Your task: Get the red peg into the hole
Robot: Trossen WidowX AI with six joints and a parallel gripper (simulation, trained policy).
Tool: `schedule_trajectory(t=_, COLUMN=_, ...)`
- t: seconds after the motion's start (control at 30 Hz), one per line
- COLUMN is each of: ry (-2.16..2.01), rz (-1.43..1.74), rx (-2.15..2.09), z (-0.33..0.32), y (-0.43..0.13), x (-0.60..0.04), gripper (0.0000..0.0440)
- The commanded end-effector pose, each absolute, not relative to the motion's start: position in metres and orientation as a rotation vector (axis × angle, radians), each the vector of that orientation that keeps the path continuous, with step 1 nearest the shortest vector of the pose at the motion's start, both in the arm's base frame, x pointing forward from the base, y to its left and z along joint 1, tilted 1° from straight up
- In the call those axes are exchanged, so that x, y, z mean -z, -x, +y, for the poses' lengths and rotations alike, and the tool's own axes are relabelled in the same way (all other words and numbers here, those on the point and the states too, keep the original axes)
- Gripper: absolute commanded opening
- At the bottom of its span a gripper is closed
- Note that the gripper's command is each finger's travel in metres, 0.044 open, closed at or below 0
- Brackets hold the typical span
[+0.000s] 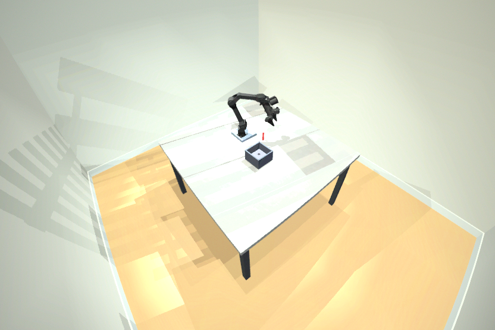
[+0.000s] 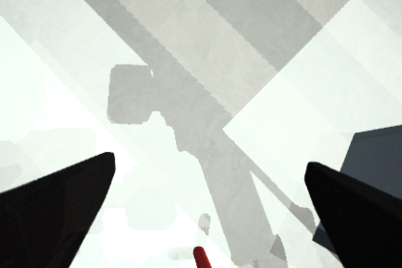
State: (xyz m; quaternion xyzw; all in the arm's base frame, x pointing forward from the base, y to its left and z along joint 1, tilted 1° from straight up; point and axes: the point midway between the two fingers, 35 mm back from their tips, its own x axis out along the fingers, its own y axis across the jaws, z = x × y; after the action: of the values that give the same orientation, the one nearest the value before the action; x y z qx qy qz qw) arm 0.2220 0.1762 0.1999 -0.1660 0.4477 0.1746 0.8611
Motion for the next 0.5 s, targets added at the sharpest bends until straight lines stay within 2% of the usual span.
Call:
schedule_trajectory(t=0.0, ry=0.254, rz=1.009, rx=-0.295, z=0.166, y=-0.217, x=-0.19, gripper=0.044)
schedule_trajectory(t=0.47, ry=-0.09, rz=1.214, rx=0.034, z=0.129, y=-0.197, x=-0.156, gripper=0.044)
